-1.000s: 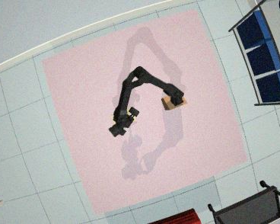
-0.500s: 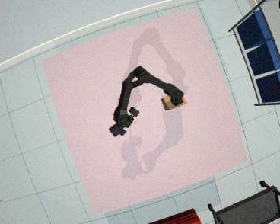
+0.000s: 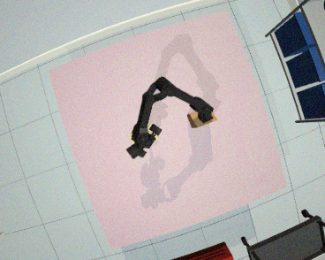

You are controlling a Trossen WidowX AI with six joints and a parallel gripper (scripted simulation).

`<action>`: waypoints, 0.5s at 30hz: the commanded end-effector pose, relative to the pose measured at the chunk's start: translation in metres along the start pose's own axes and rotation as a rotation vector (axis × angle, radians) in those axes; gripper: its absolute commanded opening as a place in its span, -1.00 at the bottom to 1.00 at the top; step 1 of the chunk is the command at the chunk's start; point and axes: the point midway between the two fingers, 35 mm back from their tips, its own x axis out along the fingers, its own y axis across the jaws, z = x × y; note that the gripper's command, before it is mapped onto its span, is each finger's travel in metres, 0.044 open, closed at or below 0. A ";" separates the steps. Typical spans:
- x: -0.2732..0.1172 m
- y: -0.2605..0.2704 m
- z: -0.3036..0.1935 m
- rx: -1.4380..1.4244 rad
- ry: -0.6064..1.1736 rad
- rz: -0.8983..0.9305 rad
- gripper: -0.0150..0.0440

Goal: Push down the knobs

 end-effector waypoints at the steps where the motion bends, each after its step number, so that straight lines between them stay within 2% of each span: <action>1: 0.006 -0.001 0.001 0.004 0.000 -0.007 -0.49; 15: 0.008 -0.001 0.001 0.004 0.000 -0.007 -0.49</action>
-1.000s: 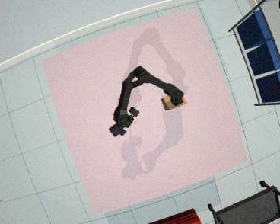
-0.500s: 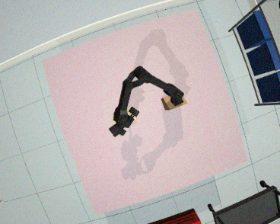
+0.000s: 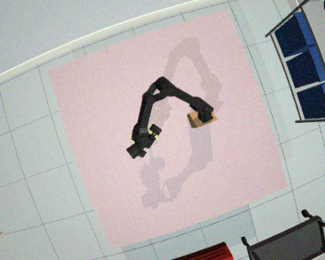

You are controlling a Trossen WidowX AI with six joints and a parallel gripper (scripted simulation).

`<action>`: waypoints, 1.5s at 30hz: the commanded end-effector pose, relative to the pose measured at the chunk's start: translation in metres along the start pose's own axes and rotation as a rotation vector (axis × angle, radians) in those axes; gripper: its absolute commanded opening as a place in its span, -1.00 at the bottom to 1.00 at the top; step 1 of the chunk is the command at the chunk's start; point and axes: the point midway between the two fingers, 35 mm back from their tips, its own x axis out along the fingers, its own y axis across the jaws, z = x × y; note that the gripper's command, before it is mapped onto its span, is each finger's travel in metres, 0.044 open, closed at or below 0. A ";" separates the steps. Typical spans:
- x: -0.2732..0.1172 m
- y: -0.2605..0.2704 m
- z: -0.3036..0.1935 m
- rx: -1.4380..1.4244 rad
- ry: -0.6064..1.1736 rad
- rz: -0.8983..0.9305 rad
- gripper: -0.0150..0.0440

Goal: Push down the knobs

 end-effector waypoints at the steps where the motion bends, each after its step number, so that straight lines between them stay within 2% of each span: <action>1: 0.007 -0.001 0.002 0.007 0.001 -0.009 -0.49; 45: 0.014 -0.001 0.002 0.007 0.001 -0.009 -0.49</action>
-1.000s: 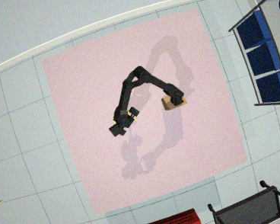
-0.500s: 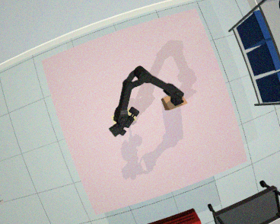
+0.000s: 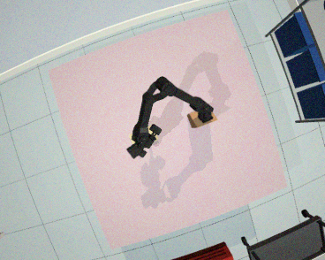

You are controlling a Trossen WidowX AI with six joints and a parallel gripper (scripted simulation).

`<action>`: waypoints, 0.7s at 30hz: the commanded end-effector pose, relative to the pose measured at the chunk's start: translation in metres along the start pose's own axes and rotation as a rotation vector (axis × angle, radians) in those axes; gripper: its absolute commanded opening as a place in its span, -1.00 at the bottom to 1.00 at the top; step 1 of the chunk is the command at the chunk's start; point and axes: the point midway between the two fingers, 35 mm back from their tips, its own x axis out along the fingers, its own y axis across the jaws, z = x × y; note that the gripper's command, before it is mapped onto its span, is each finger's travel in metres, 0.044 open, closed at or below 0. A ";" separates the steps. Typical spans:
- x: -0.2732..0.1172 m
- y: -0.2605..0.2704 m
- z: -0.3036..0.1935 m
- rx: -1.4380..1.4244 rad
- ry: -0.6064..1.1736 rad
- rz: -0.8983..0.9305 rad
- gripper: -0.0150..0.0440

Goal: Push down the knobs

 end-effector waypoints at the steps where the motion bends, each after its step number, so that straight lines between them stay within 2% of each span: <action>1: 0.012 -0.001 0.003 0.016 0.005 -0.012 -0.49; 21: 0.015 -0.001 0.003 0.016 0.005 -0.013 -0.49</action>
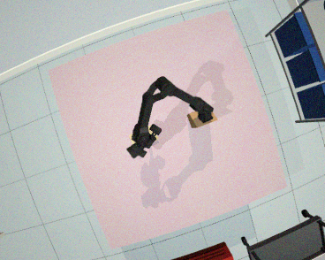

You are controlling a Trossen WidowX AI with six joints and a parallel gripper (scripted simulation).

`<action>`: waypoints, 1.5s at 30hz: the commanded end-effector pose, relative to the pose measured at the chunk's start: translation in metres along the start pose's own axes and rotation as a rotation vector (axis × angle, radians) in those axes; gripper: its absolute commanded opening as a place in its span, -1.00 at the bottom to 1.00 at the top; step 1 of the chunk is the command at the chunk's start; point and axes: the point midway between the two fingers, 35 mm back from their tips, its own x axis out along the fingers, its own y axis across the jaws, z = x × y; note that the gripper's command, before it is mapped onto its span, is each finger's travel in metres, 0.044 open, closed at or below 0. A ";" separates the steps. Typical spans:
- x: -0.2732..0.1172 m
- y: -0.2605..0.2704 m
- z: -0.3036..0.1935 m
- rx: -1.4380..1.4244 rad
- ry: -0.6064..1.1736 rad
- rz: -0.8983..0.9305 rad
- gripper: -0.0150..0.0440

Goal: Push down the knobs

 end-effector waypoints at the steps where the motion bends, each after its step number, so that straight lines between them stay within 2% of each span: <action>1: 0.015 -0.001 0.003 0.020 0.006 -0.014 -0.49; 45: 0.019 -0.001 0.003 0.020 0.006 -0.014 -0.49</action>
